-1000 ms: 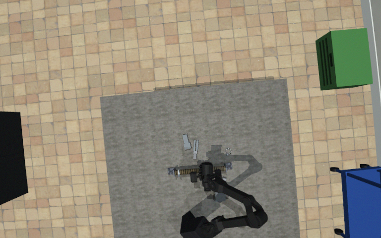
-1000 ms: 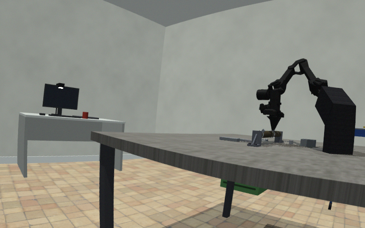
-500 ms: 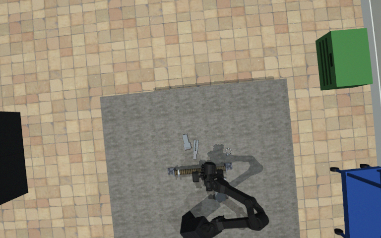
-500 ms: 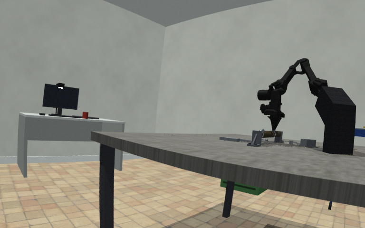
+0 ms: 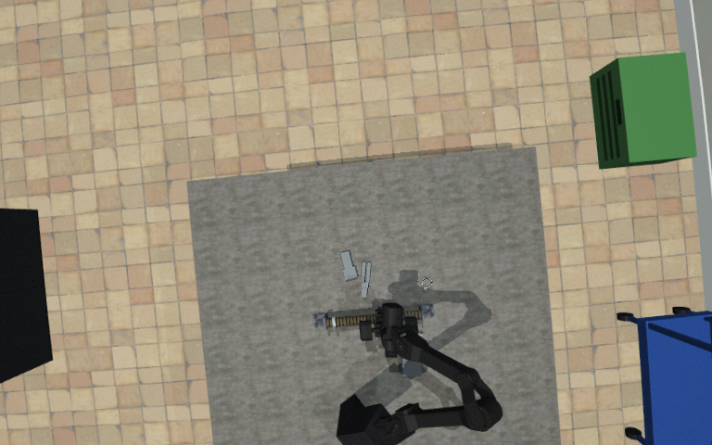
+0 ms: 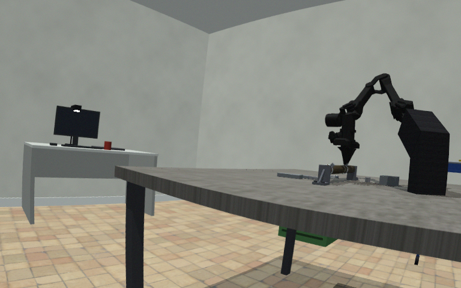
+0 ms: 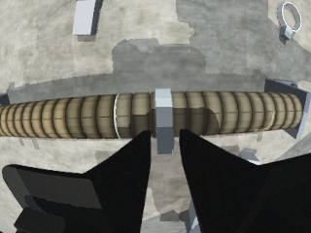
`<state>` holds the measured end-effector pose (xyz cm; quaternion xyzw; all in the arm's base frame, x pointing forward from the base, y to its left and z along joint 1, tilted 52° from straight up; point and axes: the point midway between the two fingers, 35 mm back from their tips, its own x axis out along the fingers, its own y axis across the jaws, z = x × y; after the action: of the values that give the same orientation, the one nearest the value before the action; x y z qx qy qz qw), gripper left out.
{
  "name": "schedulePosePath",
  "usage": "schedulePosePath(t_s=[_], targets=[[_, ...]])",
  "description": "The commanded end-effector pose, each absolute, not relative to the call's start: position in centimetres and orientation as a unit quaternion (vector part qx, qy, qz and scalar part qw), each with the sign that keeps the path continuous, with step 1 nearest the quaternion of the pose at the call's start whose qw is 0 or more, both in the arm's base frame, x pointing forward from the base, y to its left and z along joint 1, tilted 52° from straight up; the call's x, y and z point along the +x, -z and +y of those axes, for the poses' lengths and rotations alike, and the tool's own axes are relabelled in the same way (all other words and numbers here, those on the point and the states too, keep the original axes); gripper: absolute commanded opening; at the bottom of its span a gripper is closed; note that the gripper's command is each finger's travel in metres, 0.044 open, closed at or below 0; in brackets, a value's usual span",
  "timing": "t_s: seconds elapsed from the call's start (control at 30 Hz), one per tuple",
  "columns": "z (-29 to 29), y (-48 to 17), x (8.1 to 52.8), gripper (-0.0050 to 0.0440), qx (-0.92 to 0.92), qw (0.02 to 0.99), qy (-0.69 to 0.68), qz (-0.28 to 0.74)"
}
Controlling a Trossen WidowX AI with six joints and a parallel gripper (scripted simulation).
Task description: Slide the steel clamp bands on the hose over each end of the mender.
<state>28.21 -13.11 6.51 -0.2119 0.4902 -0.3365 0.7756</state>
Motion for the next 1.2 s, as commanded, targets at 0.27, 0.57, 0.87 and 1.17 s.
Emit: schedulePosePath(t_s=[0.27, 0.57, 0.87, 1.17], targets=[[-9.8, -9.2, 27.0, 0.009, -0.211, 0.775, 0.336, 0.491], [-9.5, -9.3, 26.8, 0.0138, -0.212, 0.775, 0.333, 0.494], [-9.5, -9.3, 26.8, 0.0354, -0.212, 0.775, 0.333, 0.494], [-9.5, -9.3, 26.8, 0.044, -0.212, 0.775, 0.334, 0.494]])
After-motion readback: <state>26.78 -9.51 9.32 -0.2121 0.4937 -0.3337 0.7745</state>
